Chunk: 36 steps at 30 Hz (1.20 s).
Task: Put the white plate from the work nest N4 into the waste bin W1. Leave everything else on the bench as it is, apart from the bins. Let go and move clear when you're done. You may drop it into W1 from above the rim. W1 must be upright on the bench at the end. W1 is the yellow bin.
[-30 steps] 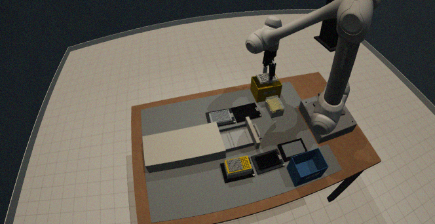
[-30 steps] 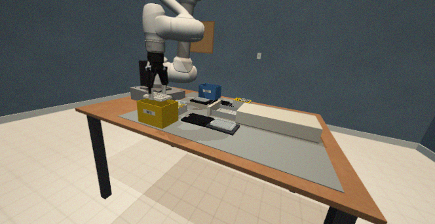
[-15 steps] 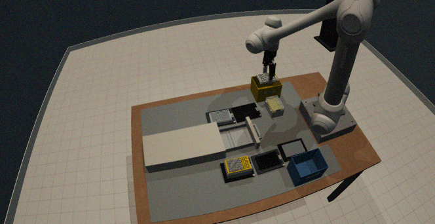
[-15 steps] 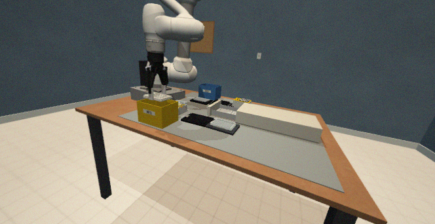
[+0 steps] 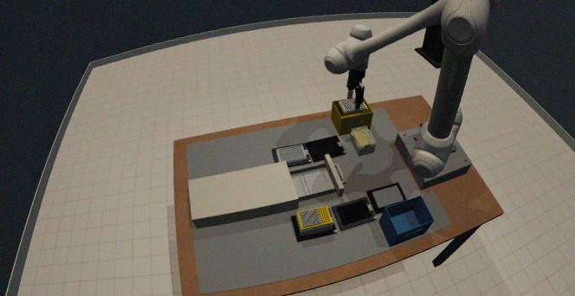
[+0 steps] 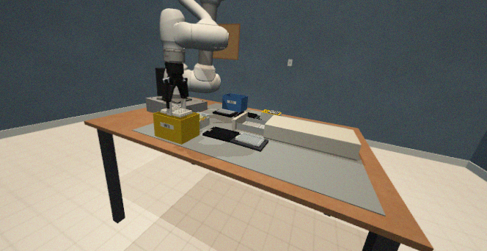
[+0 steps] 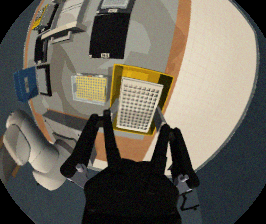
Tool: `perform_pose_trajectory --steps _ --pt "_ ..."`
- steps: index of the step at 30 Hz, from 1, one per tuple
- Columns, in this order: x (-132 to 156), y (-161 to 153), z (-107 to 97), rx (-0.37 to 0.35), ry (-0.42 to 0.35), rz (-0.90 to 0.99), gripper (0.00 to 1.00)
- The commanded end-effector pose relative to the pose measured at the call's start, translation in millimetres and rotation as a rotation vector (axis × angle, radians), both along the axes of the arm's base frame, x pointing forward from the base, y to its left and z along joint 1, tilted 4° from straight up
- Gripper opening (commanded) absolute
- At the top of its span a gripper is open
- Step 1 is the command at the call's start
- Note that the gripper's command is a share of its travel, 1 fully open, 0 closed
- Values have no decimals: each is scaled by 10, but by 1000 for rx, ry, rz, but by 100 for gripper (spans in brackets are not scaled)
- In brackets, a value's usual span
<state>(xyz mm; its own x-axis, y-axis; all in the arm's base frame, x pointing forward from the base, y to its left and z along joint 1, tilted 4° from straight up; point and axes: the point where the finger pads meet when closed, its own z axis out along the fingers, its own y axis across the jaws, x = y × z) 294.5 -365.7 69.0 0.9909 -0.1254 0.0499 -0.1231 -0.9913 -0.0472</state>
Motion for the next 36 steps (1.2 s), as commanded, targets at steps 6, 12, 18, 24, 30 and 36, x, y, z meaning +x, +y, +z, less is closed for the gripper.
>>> perform_pose_trajectory --steps 6,12,18,24,30,36 --pt "6 4 -99 0 0 0 10" --pt "10 7 -179 0 0 0 10" --pt "13 10 -232 0 0 0 10" --pt "13 10 -232 0 0 0 10" --pt "13 10 -232 0 0 0 10" --pt "13 10 -232 0 0 0 10"
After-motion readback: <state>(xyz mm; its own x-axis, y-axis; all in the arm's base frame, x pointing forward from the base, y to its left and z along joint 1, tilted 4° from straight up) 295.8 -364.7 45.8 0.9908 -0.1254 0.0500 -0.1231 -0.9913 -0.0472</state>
